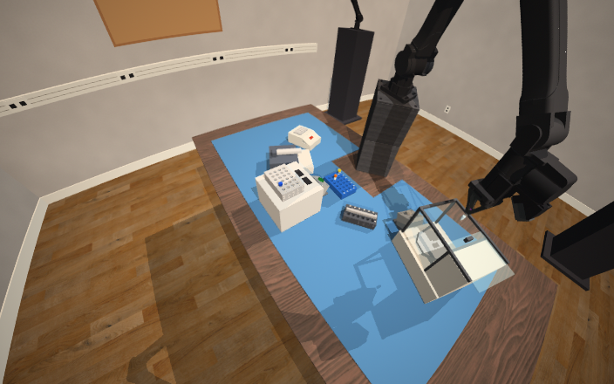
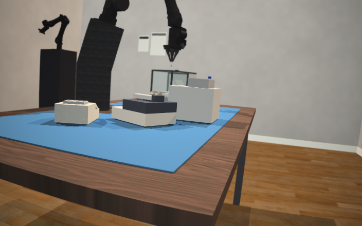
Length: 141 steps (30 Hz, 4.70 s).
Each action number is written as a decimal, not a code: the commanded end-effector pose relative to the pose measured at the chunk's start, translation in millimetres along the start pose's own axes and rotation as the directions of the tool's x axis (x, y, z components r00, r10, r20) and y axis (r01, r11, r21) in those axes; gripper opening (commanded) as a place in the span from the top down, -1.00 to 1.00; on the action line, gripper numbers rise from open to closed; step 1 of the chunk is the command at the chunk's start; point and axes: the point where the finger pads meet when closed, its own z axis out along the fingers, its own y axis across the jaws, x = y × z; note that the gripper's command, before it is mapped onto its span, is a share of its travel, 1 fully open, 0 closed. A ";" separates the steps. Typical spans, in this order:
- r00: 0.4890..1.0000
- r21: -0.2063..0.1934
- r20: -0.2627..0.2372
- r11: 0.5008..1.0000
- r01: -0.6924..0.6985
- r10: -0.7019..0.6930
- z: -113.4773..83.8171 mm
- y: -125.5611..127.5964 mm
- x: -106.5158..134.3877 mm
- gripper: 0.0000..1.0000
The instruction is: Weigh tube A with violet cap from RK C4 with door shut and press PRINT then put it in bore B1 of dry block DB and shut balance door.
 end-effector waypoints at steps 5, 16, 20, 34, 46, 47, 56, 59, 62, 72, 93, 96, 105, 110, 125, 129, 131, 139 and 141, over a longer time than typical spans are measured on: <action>0.995 0.019 0.099 0.999 -0.028 0.026 -36.0 -22.8 -39.0 0.82; 0.979 0.036 0.068 0.980 -0.195 0.192 2.3 -91.7 -20.9 0.82; 0.972 0.043 0.089 0.974 -0.221 0.217 2.6 -126.3 -25.2 0.82; 0.889 0.072 0.098 0.887 -0.455 0.448 21.0 -222.1 7.7 0.82; 0.815 0.098 0.134 0.811 -0.577 0.564 14.5 -301.3 41.1 0.82; 0.809 0.097 0.130 0.805 -0.585 0.573 23.2 -307.4 46.9 0.82; 0.758 0.118 0.124 0.749 -0.652 0.640 38.3 -361.9 92.8 0.82; 0.726 0.121 0.131 0.715 -0.688 0.676 40.0 -381.0 109.3 0.82; 0.726 0.122 0.130 0.716 -0.688 0.676 40.6 -387.3 115.3 0.82; 0.606 0.143 0.149 0.589 -0.795 0.782 44.3 -444.1 180.2 0.82; 0.400 0.170 0.202 0.370 -0.913 0.894 43.4 -523.8 311.2 0.82; 0.353 0.171 0.222 0.321 -0.932 0.909 42.5 -529.3 318.7 0.82; 0.262 0.169 0.176 0.233 -0.958 0.949 59.3 -521.5 400.7 0.82; 0.186 0.159 0.156 0.162 -0.974 0.970 67.4 -516.6 433.7 0.82; -0.033 0.128 0.099 -0.046 -0.991 0.994 91.4 -488.2 531.2 0.82; -0.118 0.117 0.093 -0.129 -0.985 0.989 90.4 -492.9 548.5 0.82; -0.147 0.111 0.099 -0.158 -0.981 0.984 86.1 -494.8 555.2 0.82; -0.248 0.097 0.034 -0.250 -0.963 0.968 110.2 -443.8 607.5 0.82; -0.325 0.085 0.039 -0.327 -0.941 0.945 109.1 -450.3 623.2 0.82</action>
